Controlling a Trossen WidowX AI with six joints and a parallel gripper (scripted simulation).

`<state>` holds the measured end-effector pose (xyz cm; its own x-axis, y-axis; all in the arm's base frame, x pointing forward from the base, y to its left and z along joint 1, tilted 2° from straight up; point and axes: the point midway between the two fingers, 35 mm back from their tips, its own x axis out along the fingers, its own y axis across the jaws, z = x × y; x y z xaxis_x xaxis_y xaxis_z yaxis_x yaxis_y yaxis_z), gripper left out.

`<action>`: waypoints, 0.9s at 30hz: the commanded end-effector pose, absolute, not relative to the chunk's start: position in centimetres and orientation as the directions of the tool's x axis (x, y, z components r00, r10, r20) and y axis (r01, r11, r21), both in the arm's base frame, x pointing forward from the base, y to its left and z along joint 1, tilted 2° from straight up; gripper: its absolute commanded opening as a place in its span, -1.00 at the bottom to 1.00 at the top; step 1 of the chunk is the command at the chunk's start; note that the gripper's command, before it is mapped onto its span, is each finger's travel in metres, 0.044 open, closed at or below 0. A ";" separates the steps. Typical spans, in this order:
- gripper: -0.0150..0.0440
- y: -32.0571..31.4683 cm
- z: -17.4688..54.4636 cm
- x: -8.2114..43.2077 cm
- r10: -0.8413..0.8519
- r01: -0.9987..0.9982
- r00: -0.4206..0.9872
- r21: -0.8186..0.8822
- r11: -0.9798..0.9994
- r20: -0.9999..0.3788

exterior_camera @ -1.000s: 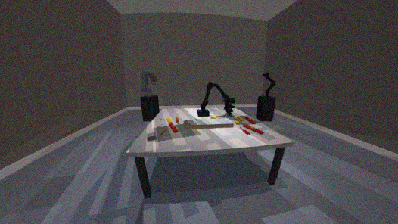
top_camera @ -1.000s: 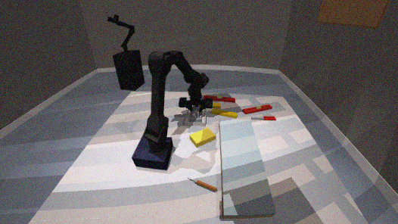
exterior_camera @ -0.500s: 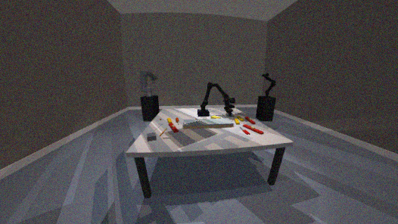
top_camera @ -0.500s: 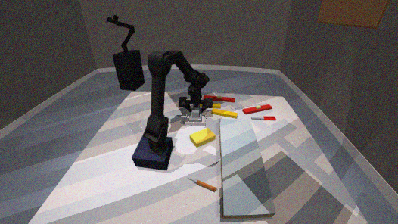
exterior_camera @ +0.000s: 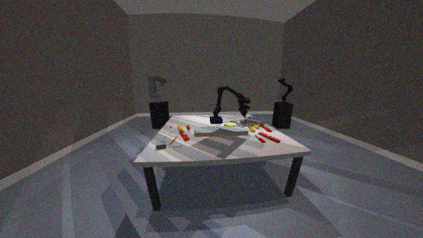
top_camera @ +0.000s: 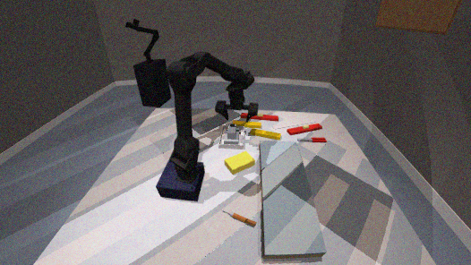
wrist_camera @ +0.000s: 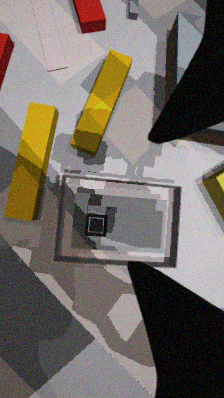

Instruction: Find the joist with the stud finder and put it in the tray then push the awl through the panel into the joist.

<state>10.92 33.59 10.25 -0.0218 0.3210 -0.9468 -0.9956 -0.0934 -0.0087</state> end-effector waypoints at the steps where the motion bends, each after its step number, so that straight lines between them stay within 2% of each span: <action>1: 1.00 30.5 8.9 15.8 0.269 -0.995 0.017 0.009 0.097 -0.963; 7: 1.00 23.3 7.4 23.3 0.195 -0.898 0.066 0.027 0.438 -0.979; 13: 1.00 14.5 6.0 28.0 0.120 -0.687 0.074 0.036 0.726 -0.990; 20: 1.00 5.4 4.7 29.3 0.077 -0.412 0.058 0.046 0.910 -0.995; 27: 1.00 -4.8 3.4 27.7 0.025 0.000 0.008 0.025 1.000 -1.000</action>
<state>29.12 -1.10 4.21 0.0463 0.0434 -0.9980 -0.1592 0.9866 0.0355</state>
